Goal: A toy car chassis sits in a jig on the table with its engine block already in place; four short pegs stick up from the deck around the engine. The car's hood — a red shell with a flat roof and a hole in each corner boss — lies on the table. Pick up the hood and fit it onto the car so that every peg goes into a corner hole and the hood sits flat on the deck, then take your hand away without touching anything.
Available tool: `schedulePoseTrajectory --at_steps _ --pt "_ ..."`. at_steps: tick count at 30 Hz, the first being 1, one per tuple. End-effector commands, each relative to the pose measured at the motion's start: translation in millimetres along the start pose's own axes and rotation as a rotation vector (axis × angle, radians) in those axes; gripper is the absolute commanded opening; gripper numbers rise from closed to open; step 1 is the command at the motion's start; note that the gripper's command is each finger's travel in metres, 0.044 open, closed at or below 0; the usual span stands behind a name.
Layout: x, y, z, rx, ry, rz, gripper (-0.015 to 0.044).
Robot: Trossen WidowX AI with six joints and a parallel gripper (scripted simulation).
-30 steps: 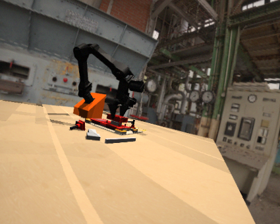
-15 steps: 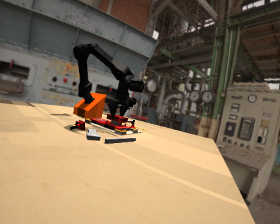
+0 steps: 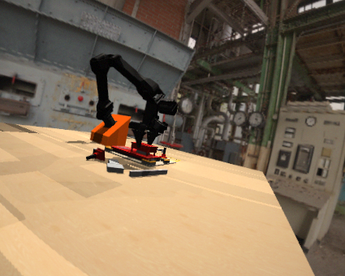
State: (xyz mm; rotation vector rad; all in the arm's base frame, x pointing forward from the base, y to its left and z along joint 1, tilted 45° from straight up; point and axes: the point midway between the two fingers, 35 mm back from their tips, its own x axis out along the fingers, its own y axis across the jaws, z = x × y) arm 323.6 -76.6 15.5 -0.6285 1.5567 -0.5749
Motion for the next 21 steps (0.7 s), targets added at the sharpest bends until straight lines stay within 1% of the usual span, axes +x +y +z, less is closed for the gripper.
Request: schedulePoseTrajectory --at_steps 1,21 --pt "1.5 -0.4 0.3 -0.004 -0.002 -0.006 0.0" --pt "9.7 -0.5 0.4 -0.003 -0.002 -0.006 0.0"
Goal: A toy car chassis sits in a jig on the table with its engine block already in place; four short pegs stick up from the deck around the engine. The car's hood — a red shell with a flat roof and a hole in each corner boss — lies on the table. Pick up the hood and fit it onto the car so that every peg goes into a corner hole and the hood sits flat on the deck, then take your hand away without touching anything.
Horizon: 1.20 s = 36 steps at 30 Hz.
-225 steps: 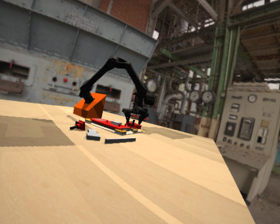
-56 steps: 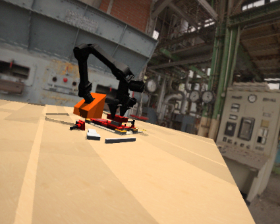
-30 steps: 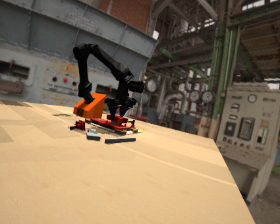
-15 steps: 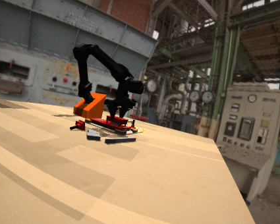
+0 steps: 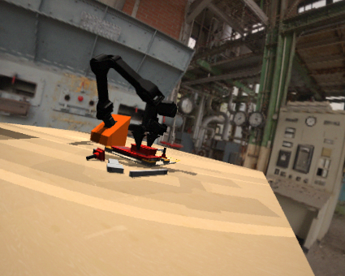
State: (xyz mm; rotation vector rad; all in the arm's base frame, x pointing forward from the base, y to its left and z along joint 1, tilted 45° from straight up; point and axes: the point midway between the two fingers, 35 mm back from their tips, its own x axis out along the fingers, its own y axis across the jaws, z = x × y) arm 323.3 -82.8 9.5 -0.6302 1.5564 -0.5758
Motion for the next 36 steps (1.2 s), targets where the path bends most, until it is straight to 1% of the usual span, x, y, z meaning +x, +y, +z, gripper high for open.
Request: schedulePoseTrajectory --at_steps 1,13,30,33,36 --pt "1 0 0 -0.003 -0.002 -0.004 0.0" --pt "3 0 0 0.0 0.0 0.0 0.0" --pt "4 0 0 0.0 0.0 0.0 0.044" --pt "-2 0 0 0.0 0.0 -0.001 0.044" --pt "-20 1 2 0.0 -0.002 -0.003 0.044"
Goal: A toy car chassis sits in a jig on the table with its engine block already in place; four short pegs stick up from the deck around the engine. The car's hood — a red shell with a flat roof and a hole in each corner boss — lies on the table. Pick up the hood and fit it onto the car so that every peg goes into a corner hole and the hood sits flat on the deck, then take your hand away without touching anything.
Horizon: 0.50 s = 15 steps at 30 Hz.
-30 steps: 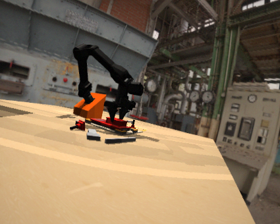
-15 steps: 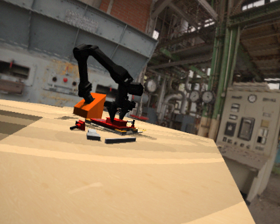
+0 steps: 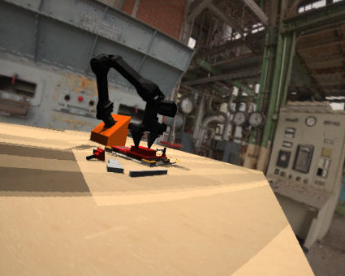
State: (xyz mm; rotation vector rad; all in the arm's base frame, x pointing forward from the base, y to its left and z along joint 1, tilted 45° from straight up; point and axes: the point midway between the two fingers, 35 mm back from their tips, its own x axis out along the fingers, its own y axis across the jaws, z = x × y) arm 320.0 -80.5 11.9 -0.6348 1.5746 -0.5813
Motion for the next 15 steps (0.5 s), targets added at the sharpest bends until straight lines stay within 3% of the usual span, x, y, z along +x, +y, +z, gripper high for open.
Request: schedulePoseTrajectory --at_steps 1,6,15 --pt "-27 1 5 0.006 -0.021 -0.001 0.044" --pt "-64 2 2 0.006 -0.025 -0.011 0.044" --pt "-66 2 2 0.006 -0.025 -0.011 0.044"
